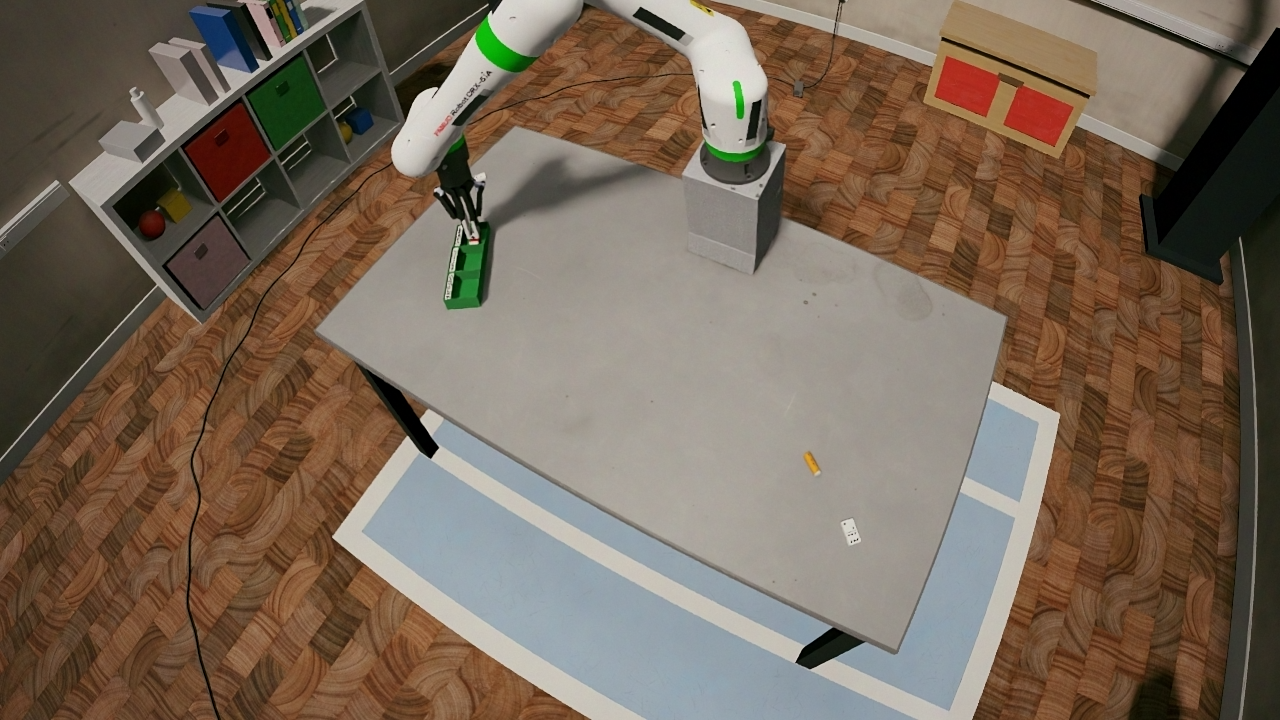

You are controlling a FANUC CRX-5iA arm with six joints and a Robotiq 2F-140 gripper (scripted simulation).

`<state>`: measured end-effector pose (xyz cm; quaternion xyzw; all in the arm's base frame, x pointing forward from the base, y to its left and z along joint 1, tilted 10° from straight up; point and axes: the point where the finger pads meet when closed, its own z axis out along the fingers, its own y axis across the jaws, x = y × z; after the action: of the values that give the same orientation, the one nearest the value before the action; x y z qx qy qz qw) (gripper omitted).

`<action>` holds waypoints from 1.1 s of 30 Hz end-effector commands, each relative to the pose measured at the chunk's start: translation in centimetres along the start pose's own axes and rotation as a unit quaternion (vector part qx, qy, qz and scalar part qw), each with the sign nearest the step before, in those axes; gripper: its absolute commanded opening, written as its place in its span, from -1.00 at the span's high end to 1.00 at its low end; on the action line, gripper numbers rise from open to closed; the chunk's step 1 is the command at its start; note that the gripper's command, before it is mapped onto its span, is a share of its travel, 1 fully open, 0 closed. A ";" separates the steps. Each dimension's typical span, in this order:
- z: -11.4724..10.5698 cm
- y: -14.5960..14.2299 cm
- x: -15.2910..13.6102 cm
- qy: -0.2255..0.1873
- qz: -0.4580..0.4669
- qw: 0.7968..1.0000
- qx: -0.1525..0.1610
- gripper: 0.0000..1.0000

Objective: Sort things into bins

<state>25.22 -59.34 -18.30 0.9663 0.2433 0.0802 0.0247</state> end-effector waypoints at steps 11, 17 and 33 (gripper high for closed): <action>0.0 0.0 0.0 0.000 0.000 1.000 0.000 0.48; 0.0 0.0 0.0 0.000 0.000 1.000 0.000 0.48; -1.1 0.0 0.0 0.000 0.000 1.000 0.000 0.48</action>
<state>25.08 -59.34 -17.34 0.9663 0.2433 0.0802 0.0247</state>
